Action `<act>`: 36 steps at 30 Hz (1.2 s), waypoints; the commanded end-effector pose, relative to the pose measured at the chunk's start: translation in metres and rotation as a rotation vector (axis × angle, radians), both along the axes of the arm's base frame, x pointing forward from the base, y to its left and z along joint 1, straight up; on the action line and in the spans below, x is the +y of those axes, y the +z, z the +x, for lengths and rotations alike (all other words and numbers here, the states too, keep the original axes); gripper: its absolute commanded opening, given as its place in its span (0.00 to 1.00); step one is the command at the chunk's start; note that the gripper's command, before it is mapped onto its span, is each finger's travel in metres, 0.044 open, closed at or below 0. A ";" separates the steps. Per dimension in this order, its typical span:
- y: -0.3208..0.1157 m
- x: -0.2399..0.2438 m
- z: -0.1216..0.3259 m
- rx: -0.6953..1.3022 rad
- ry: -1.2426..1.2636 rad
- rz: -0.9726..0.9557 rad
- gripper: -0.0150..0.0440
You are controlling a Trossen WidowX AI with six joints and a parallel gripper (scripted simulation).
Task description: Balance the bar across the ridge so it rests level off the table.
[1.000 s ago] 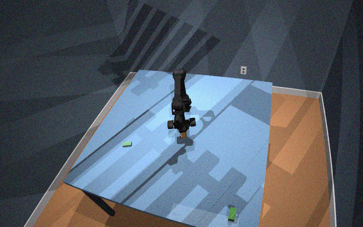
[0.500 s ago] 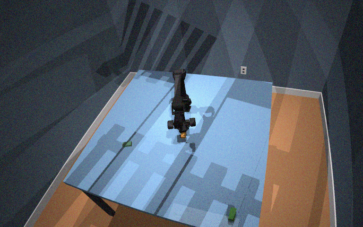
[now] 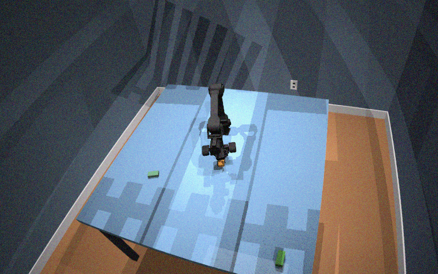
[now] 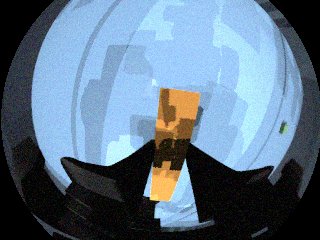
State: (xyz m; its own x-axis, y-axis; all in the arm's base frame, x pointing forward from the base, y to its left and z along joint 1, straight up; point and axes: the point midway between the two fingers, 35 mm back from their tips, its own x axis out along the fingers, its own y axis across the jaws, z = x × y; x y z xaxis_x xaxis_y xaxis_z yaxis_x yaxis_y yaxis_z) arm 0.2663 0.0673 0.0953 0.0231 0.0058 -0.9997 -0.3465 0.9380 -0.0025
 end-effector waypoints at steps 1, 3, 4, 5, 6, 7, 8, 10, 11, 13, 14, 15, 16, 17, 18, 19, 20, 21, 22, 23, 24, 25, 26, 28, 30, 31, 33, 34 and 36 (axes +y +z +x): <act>0.000 0.000 0.000 0.000 0.000 0.000 0.48; 0.000 0.000 0.000 0.000 0.000 0.000 0.54; 0.000 0.000 0.000 0.000 0.000 0.000 0.54; 0.000 0.000 0.000 0.000 0.000 0.000 0.54; 0.000 0.000 0.000 0.000 0.000 0.000 0.54; 0.000 0.000 0.000 0.000 0.000 0.000 0.54; 0.000 0.000 0.000 0.000 0.000 0.000 0.54; 0.000 0.000 0.000 0.000 0.000 0.000 0.54; 0.000 0.000 0.000 0.000 0.000 0.000 0.54; 0.000 0.000 0.000 0.000 0.000 0.000 0.54; 0.000 0.000 0.000 0.000 0.000 0.000 0.54; 0.000 0.000 0.000 0.000 0.000 0.000 0.54; 0.000 0.000 0.000 0.000 0.000 0.000 0.54; 0.000 0.000 0.000 0.000 0.000 0.000 0.54; 0.000 0.000 0.000 0.000 0.000 0.000 0.54; 0.000 0.000 0.000 0.000 0.000 0.000 0.54; 0.000 0.000 0.000 0.000 0.000 0.000 0.54; 0.000 0.000 0.000 0.000 0.000 0.000 0.54; 0.000 0.000 0.000 0.000 0.000 0.000 0.54; 0.000 0.000 0.000 0.000 0.000 0.000 0.54; 0.000 0.000 0.000 0.000 0.000 0.000 0.54; 0.000 0.000 0.000 0.000 0.000 0.000 0.54; 0.000 0.000 0.000 0.000 0.000 0.000 0.54; 0.000 0.000 0.000 0.000 0.000 0.000 0.54; 0.000 0.000 0.000 0.000 0.000 0.000 0.54; 0.000 0.000 0.000 0.000 0.000 0.000 0.54; 0.000 0.000 0.000 0.000 0.000 0.000 0.54; 0.000 0.000 0.000 0.000 0.000 0.000 0.54; 0.000 0.000 0.000 0.000 0.000 0.000 0.54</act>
